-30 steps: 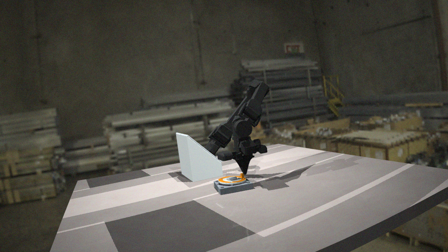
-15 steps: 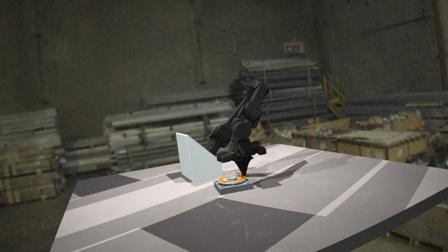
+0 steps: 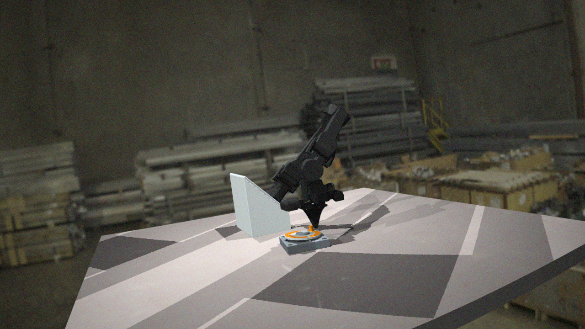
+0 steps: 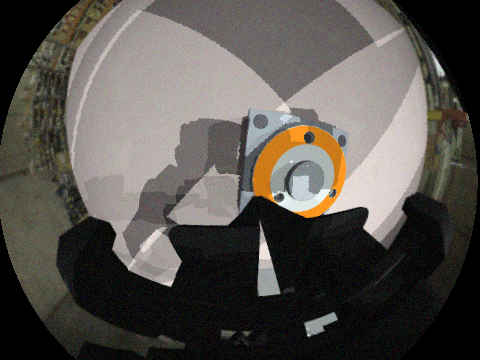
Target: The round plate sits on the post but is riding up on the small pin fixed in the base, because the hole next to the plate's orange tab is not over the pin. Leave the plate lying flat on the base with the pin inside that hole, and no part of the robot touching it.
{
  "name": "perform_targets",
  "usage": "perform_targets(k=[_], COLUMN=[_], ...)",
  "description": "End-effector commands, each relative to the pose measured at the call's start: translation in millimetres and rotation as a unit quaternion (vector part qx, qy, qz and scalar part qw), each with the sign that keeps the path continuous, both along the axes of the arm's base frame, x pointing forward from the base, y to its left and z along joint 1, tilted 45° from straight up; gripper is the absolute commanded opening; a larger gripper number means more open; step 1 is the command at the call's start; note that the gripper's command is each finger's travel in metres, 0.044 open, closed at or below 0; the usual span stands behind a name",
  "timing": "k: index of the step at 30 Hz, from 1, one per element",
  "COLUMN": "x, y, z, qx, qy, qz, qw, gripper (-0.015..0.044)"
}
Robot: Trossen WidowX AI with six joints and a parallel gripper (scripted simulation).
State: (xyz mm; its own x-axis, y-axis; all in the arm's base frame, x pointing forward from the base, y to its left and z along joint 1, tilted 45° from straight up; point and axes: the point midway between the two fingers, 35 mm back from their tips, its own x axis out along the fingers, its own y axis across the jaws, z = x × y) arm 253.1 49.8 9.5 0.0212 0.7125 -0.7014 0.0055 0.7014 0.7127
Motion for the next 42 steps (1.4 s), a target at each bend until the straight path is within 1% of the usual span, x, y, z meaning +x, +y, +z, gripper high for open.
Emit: perform_targets(k=[1,22,42], x=[-7,-31,-37], y=[-1,-18,-33], z=[-1,-17,-31], qx=[-0.002,-0.003,-0.003], qy=[-0.001,0.000,0.000], qz=[0.002,0.002,0.002], qw=[1.000,1.000,1.000], gripper=[0.0000,0.0000,0.0000])
